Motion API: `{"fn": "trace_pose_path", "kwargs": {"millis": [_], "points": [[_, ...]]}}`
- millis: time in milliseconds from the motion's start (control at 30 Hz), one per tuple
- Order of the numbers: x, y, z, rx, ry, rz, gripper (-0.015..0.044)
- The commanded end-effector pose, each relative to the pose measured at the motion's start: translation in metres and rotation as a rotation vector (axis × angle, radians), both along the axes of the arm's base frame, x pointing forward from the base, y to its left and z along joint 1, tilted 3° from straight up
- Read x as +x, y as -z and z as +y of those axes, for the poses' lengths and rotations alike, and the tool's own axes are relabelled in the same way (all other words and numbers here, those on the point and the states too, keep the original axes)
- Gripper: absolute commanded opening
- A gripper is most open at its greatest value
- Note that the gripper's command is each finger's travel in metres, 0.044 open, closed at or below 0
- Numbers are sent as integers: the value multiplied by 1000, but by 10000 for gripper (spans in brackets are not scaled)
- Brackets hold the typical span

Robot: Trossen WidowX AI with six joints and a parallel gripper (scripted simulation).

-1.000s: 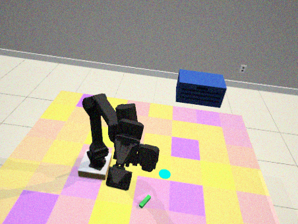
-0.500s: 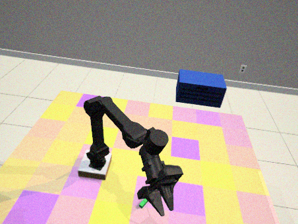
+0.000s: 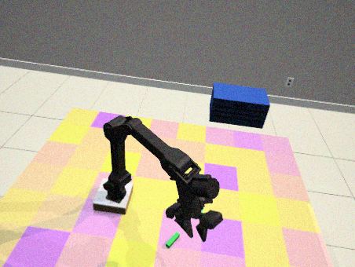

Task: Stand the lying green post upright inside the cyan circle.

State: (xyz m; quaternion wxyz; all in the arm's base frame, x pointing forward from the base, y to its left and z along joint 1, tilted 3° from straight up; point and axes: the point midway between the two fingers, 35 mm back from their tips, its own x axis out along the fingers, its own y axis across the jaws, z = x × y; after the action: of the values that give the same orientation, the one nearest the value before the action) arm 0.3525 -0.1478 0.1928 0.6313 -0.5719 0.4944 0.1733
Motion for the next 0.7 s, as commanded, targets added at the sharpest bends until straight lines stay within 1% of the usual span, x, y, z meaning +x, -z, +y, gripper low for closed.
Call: {"fn": "trace_pose_path", "kwargs": {"millis": [0, 133, 233, 500, 567, 667], "points": [[-21, 32, 33, 121, -30, 158, 232], [-49, 53, 67, 237, -50, 327, 232], [-67, 61, 85, 293, -53, 422, 232], [-70, 64, 88, 304, -54, 440, 232], [-65, 84, 86, 304, -54, 440, 232], [-60, 130, 83, 304, -53, 440, 232]]}}
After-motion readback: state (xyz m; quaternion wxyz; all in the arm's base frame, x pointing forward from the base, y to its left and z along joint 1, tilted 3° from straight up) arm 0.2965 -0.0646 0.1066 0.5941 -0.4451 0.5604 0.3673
